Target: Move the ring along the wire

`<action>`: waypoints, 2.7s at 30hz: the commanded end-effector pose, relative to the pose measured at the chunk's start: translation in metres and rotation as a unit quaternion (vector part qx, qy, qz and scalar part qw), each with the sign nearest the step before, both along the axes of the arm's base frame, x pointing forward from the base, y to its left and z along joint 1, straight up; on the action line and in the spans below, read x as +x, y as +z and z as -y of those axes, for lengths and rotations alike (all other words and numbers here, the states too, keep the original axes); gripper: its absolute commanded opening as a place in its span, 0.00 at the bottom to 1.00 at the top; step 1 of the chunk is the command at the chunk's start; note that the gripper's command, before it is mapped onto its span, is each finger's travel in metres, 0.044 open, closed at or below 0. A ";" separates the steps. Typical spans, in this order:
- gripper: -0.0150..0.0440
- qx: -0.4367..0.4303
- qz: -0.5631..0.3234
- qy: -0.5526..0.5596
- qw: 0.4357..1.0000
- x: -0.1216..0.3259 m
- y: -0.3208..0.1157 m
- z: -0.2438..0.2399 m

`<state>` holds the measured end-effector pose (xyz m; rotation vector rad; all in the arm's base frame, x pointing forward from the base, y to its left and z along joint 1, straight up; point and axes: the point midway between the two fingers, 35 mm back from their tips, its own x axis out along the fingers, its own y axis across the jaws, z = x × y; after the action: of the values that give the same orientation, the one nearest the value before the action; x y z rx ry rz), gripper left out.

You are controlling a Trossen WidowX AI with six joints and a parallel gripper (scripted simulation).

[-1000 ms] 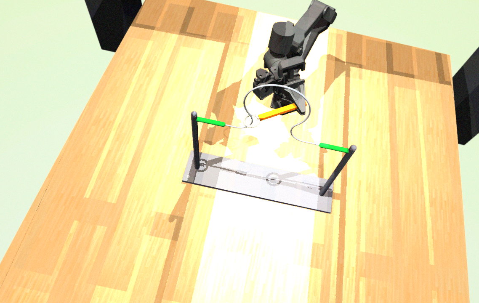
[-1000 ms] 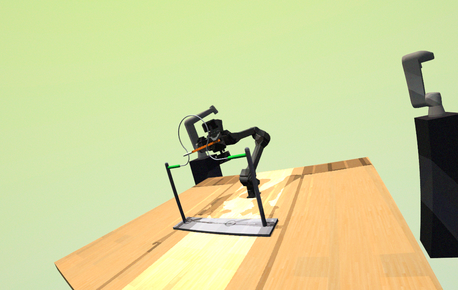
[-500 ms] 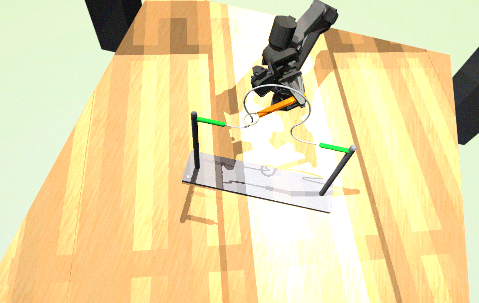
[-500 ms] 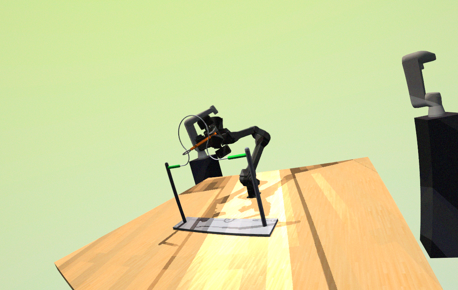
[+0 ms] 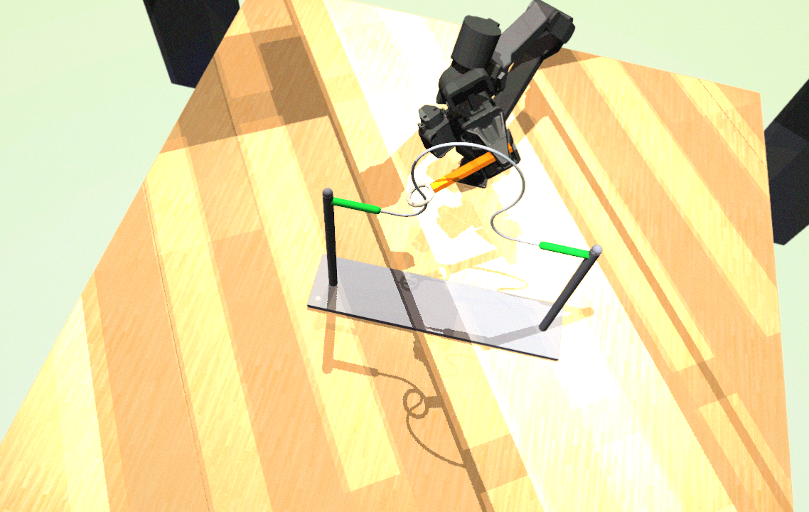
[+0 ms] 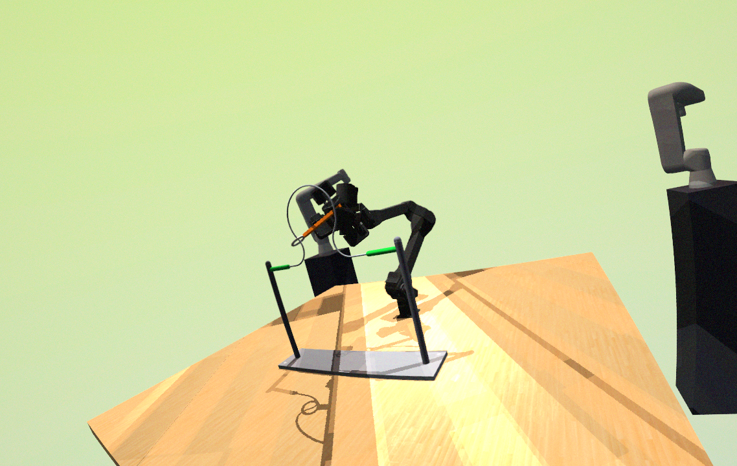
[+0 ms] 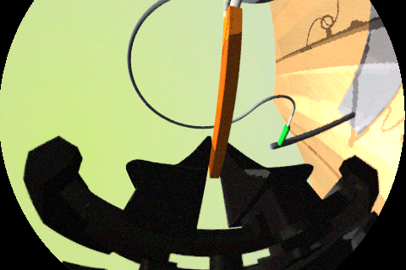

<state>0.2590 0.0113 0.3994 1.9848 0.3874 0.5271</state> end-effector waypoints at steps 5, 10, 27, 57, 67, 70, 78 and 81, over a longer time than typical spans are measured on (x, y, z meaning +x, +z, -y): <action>0.00 0.003 0.002 0.004 1.000 -0.001 0.011 0.004; 0.00 -0.012 0.001 0.004 1.000 -0.001 0.013 0.005; 0.00 -0.088 0.000 0.005 0.996 -0.001 0.011 0.005; 0.00 -0.233 -0.004 0.005 0.972 -0.001 0.003 0.003; 0.00 -0.278 -0.006 0.005 0.961 -0.001 0.001 0.003; 0.00 -0.291 -0.007 0.005 0.957 -0.001 0.000 0.003; 0.00 -0.328 -0.009 0.004 0.945 -0.001 -0.002 0.003; 0.00 -0.341 -0.009 0.004 0.940 -0.001 -0.003 0.003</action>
<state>0.2585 0.0085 0.3946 1.3598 0.5127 0.3276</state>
